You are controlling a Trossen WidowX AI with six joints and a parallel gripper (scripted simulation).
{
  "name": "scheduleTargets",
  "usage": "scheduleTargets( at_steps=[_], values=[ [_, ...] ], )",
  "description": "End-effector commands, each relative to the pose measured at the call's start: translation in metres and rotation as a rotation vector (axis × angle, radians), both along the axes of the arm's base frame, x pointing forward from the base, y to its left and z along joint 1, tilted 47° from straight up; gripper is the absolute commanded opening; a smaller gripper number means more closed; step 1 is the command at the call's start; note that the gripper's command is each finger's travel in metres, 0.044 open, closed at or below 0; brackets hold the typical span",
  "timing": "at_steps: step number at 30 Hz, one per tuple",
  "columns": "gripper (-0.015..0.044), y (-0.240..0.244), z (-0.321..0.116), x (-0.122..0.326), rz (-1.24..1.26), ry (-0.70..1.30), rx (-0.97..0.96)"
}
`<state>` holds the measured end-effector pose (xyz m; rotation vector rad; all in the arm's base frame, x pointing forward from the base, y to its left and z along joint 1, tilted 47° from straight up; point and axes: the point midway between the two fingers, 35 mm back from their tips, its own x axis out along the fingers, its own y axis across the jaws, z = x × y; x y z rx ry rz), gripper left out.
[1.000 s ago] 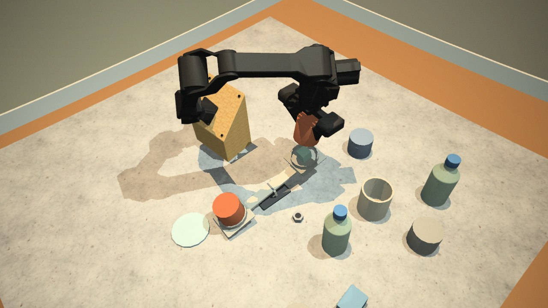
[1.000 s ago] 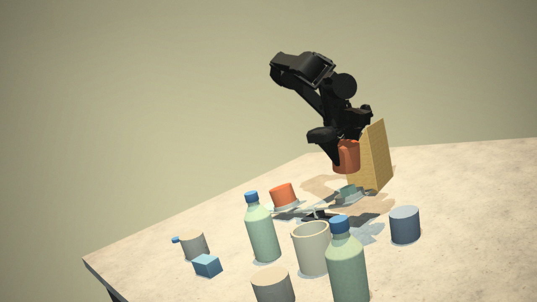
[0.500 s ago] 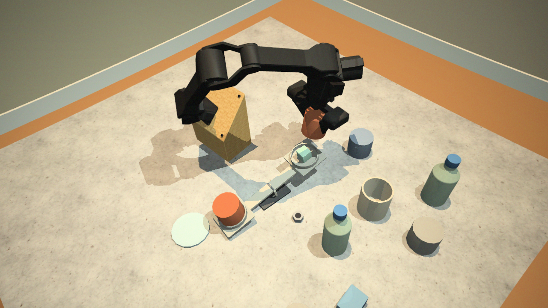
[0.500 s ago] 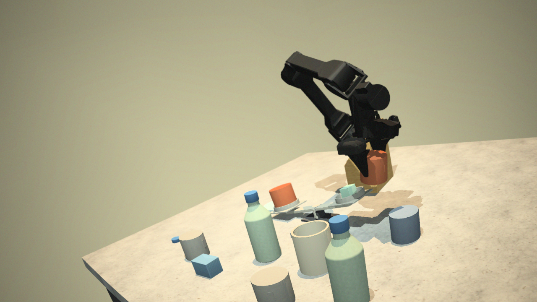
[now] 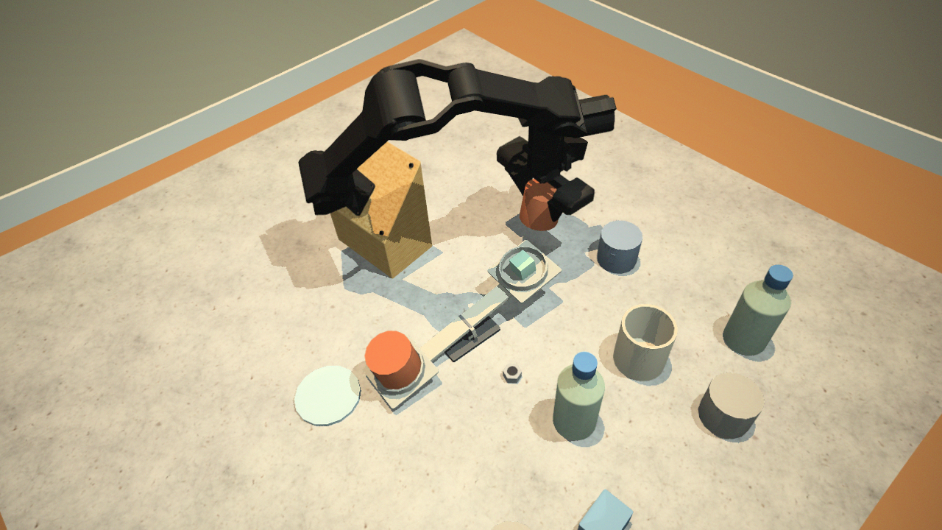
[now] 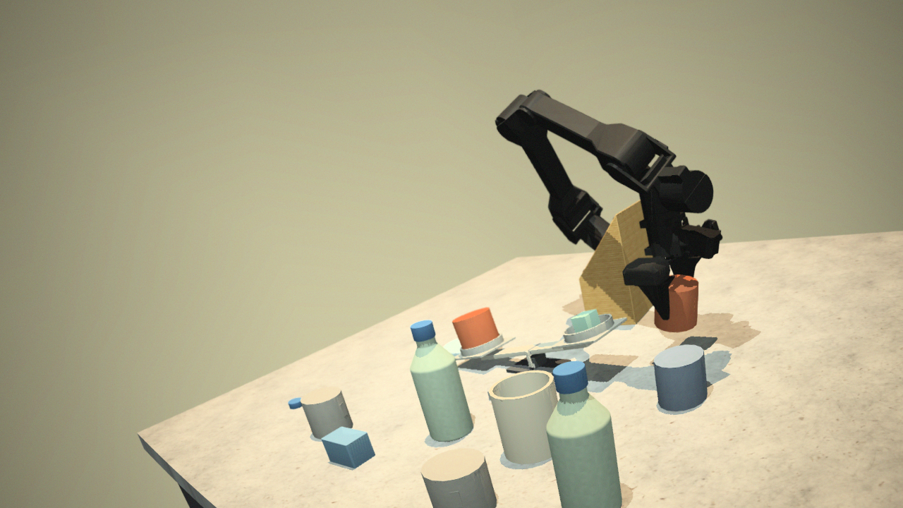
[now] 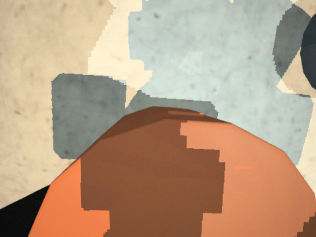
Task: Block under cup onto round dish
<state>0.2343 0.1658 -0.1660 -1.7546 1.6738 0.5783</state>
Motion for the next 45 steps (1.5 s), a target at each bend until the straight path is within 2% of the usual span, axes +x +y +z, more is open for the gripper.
scheduleTargets(
  at_steps=[1,5,23,39,40,43,45],
  values=[
    [0.0,-0.008,-0.01,0.0,0.0,-0.001,0.002],
    [0.0,-0.025,-0.026,0.002,0.0,-0.002,0.001],
    [0.0,-0.039,-0.039,0.004,0.0,-0.002,-0.001],
    [0.042,-0.034,-0.034,0.003,-0.009,0.001,-0.001],
    [0.044,-0.027,-0.028,0.002,-0.007,0.0,0.0],
    [0.044,0.001,-0.001,-0.001,-0.001,-0.001,0.002],
    [0.044,0.003,0.001,-0.002,0.0,-0.001,0.002]
  ],
)
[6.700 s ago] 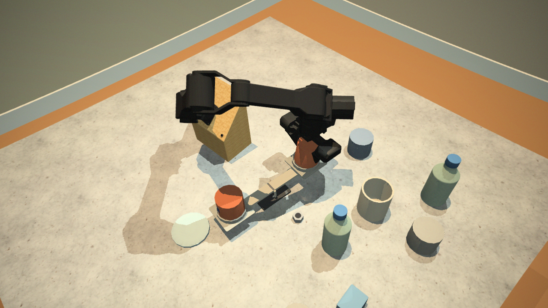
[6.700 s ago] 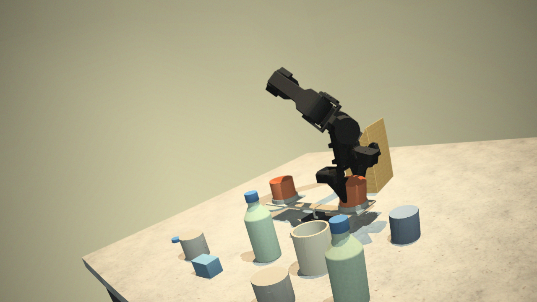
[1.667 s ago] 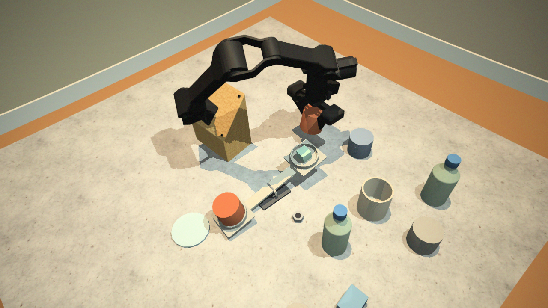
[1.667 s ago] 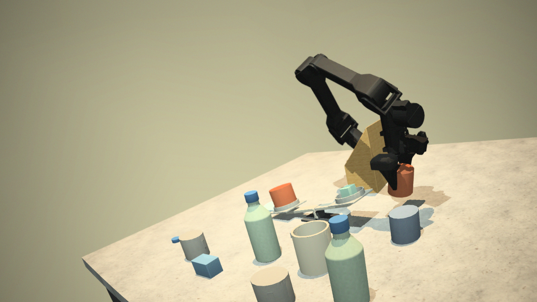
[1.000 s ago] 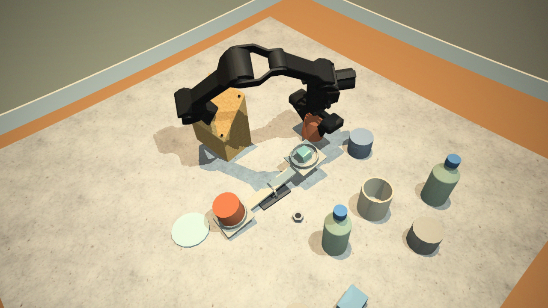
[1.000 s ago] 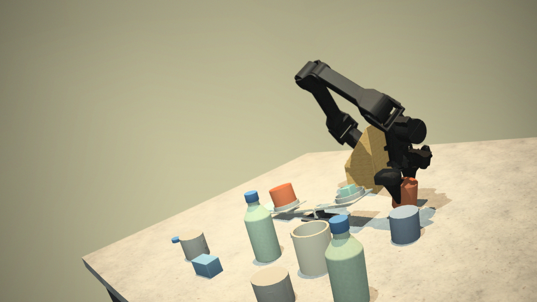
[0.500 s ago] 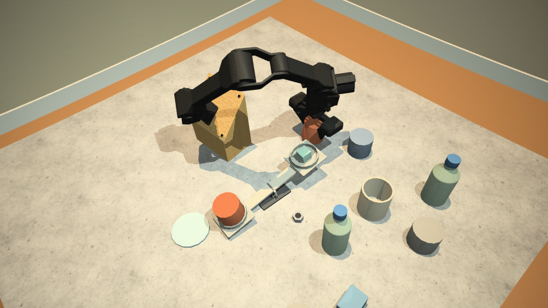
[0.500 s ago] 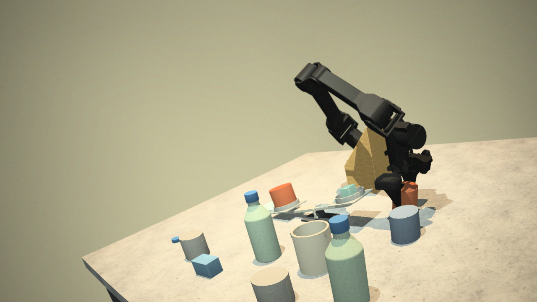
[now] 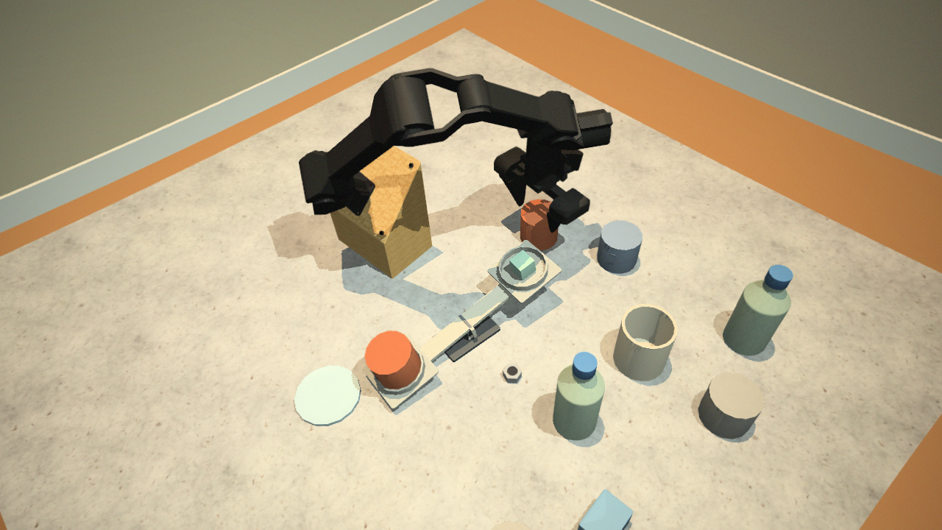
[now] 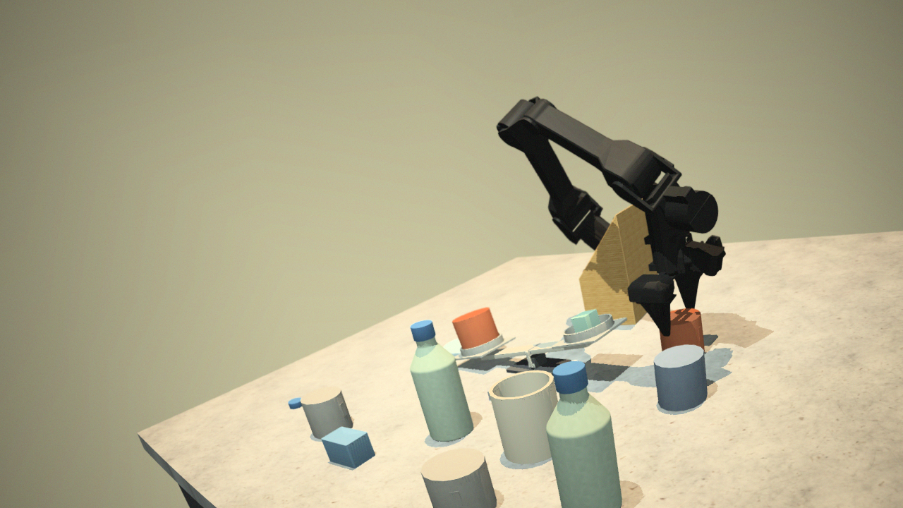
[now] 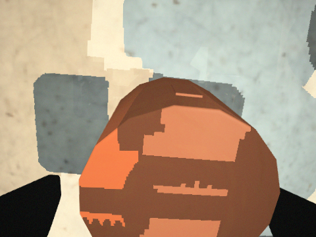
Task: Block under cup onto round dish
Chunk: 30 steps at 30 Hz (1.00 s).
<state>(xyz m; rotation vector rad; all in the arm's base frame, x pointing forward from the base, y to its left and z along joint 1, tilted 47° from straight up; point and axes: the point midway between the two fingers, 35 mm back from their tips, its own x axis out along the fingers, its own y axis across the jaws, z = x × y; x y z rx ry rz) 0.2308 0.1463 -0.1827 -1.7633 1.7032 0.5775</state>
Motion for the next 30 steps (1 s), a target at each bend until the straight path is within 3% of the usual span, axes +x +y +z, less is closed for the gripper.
scheduleTargets(
  at_steps=[1,5,12,17,30],
  values=[
    [0.044,0.022,0.018,0.002,0.006,-0.019,0.024],
    [0.044,0.022,0.018,0.002,0.006,-0.019,0.024],
    [0.026,-0.001,0.099,0.048,-0.005,-0.032,0.025],
    [0.026,-0.025,0.149,0.068,-0.014,-0.041,0.017],
    [0.026,-0.037,0.14,0.07,-0.014,-0.041,0.016]
  ],
)
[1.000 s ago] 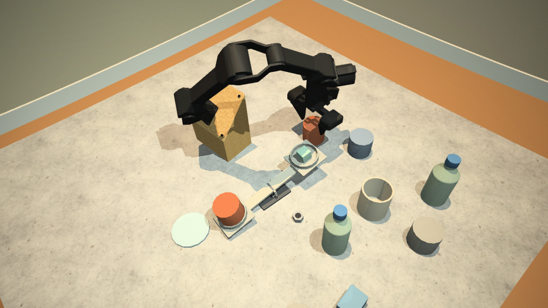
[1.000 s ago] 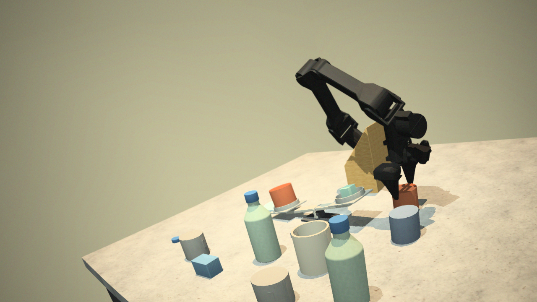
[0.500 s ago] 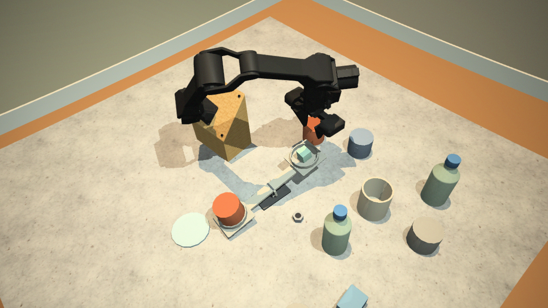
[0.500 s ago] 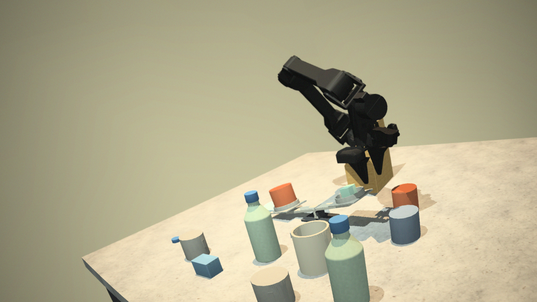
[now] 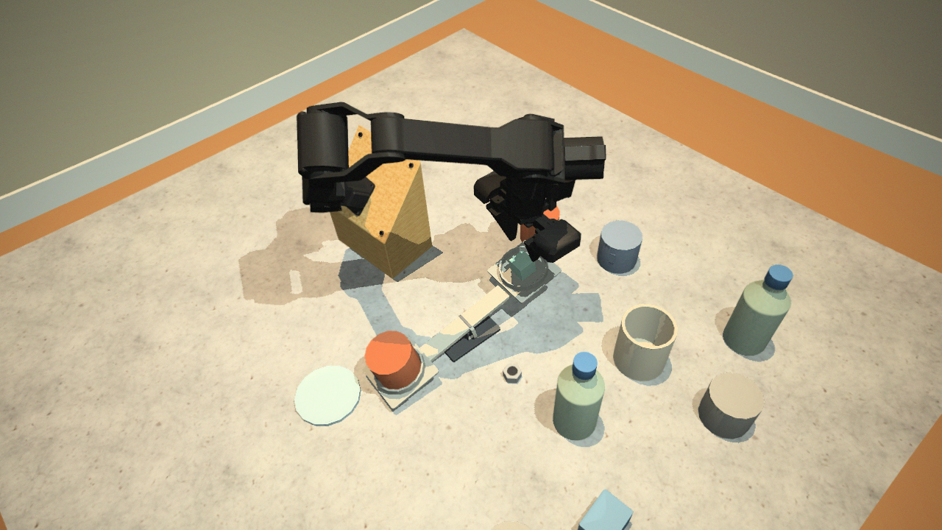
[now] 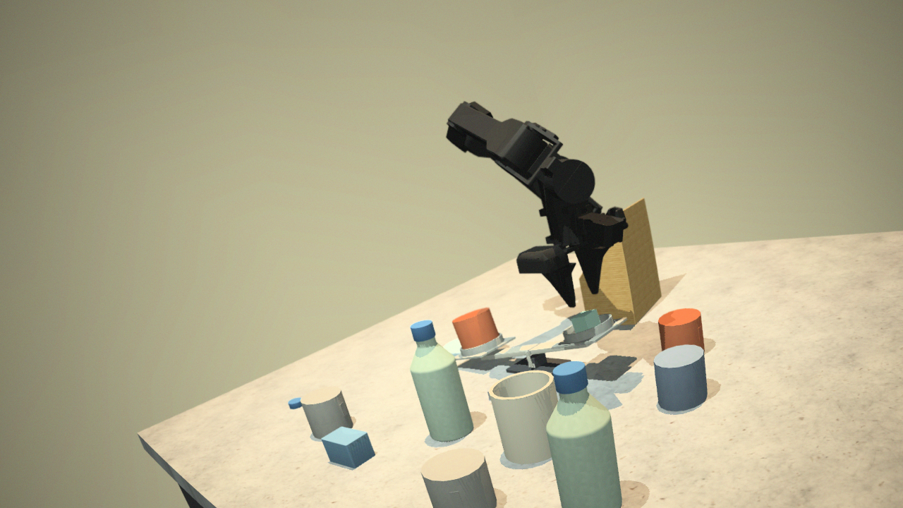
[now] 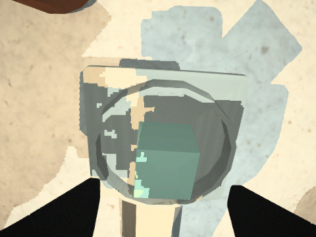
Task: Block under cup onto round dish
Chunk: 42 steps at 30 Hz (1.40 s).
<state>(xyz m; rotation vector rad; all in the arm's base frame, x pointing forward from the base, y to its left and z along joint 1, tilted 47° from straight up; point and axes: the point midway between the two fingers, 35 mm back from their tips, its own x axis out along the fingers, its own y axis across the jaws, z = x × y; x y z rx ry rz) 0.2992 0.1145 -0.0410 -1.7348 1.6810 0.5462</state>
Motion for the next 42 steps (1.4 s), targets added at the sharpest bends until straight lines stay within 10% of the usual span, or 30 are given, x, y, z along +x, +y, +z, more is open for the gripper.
scheduleTargets(
  at_steps=[1,26,42],
  values=[
    [0.026,-0.006,-0.002,0.002,0.004,-0.003,-0.001],
    [0.026,-0.032,-0.027,0.005,0.003,-0.004,-0.003],
    [0.0,-0.025,-0.022,0.006,0.004,-0.004,-0.002]
  ],
)
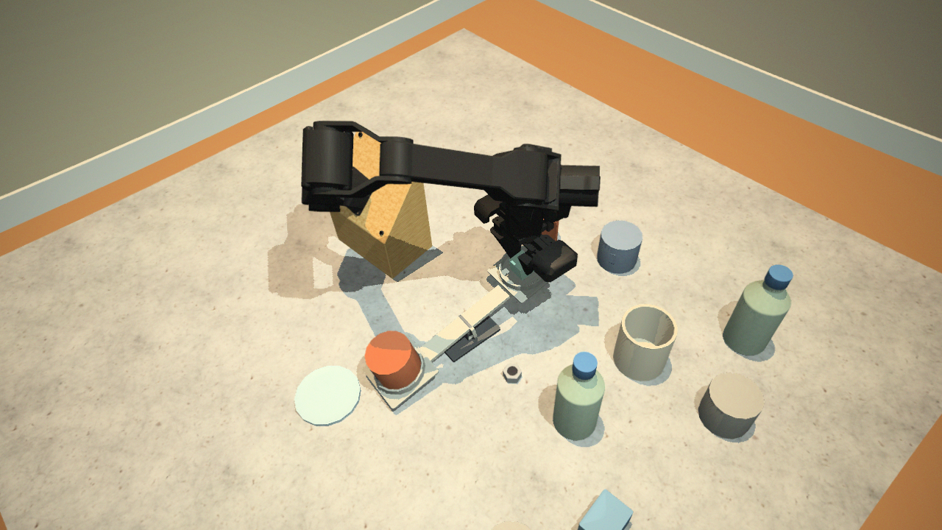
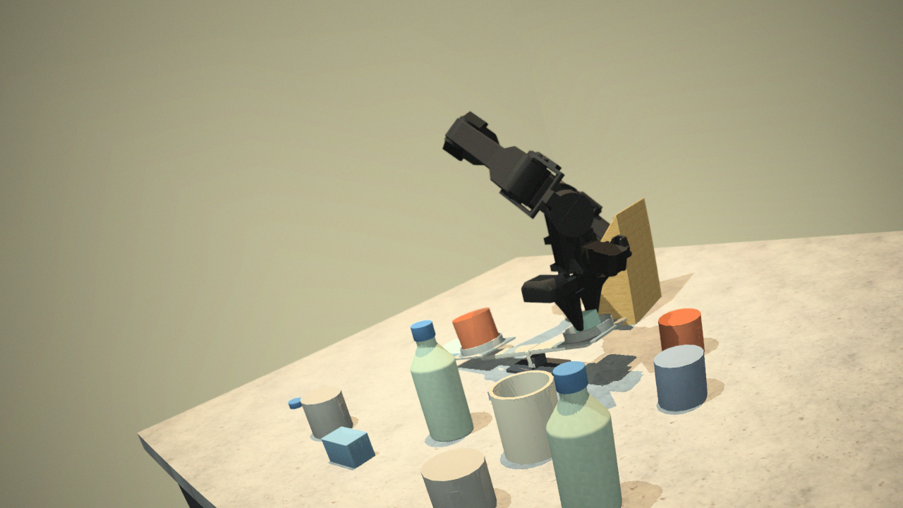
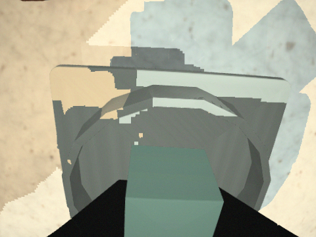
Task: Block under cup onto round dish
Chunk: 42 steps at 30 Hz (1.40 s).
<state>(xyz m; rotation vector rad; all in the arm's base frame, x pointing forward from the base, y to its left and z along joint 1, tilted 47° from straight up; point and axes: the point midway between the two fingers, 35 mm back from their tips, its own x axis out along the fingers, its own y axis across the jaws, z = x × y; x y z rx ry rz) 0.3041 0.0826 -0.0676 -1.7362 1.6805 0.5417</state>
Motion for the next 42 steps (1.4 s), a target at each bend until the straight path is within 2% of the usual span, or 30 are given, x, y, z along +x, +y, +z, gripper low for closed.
scheduleTargets(
  at_steps=[1,13,20,29,42],
  values=[
    [0.0,0.012,0.009,0.001,0.004,-0.001,0.002],
    [0.0,0.065,0.062,-0.008,0.004,0.001,0.004],
    [0.0,0.068,0.065,-0.008,0.004,0.001,0.004],
    [0.0,0.031,0.094,0.01,0.009,0.005,0.059],
    [0.0,-0.049,0.148,0.024,0.03,-0.024,0.129]
  ],
)
